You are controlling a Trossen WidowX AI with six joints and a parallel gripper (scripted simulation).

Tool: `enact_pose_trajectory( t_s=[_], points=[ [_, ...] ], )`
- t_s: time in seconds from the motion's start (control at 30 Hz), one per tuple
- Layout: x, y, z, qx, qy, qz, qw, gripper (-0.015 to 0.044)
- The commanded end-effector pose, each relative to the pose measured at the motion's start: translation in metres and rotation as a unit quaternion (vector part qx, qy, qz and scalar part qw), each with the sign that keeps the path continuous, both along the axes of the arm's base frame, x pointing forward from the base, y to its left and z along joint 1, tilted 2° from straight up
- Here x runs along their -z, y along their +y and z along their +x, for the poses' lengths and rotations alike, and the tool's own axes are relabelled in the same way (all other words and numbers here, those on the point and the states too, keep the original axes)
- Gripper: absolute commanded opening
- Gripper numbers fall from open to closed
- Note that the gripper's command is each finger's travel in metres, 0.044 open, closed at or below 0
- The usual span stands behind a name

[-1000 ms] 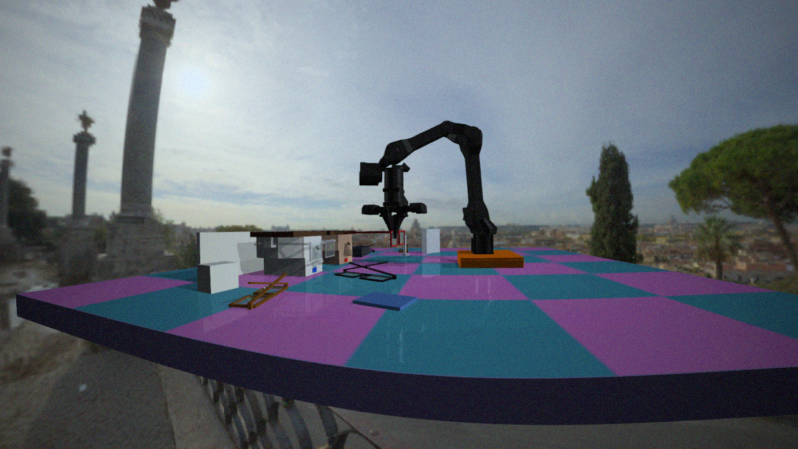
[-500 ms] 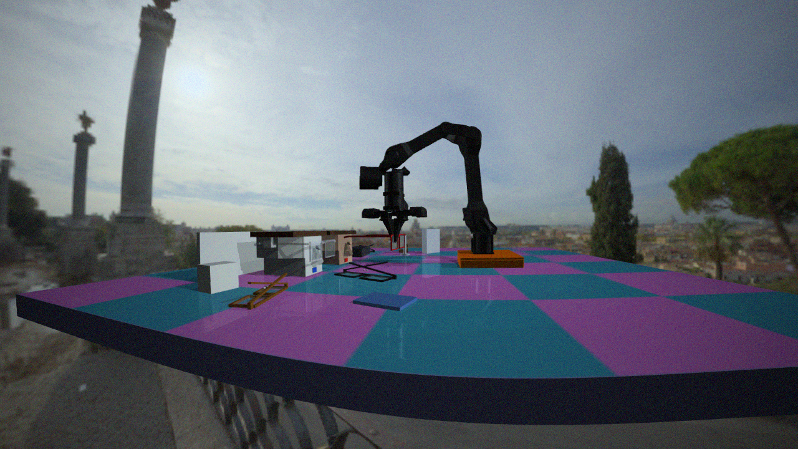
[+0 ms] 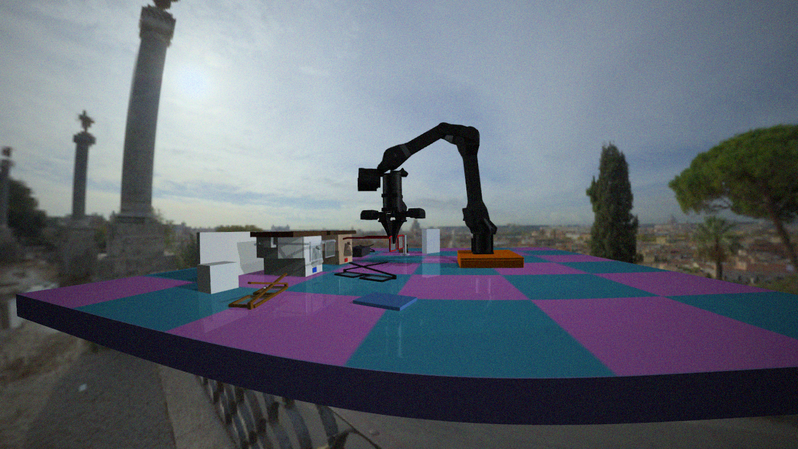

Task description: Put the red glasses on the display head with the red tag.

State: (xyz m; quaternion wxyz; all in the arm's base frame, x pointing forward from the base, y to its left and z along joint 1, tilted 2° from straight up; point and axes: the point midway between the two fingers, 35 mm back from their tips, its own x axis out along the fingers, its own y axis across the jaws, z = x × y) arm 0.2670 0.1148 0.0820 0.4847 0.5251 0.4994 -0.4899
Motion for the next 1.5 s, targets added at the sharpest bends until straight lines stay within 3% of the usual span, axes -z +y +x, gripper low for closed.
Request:
enact_pose_trajectory(
  t_s=[0.0, 1.47],
  points=[
    [0.000, 0.001, 0.007, -0.002, -0.006, 0.001, 1.000, 0.0000],
    [-0.003, -0.001, 0.061, -0.002, -0.006, -0.004, 1.000, 0.0000]
  ],
)
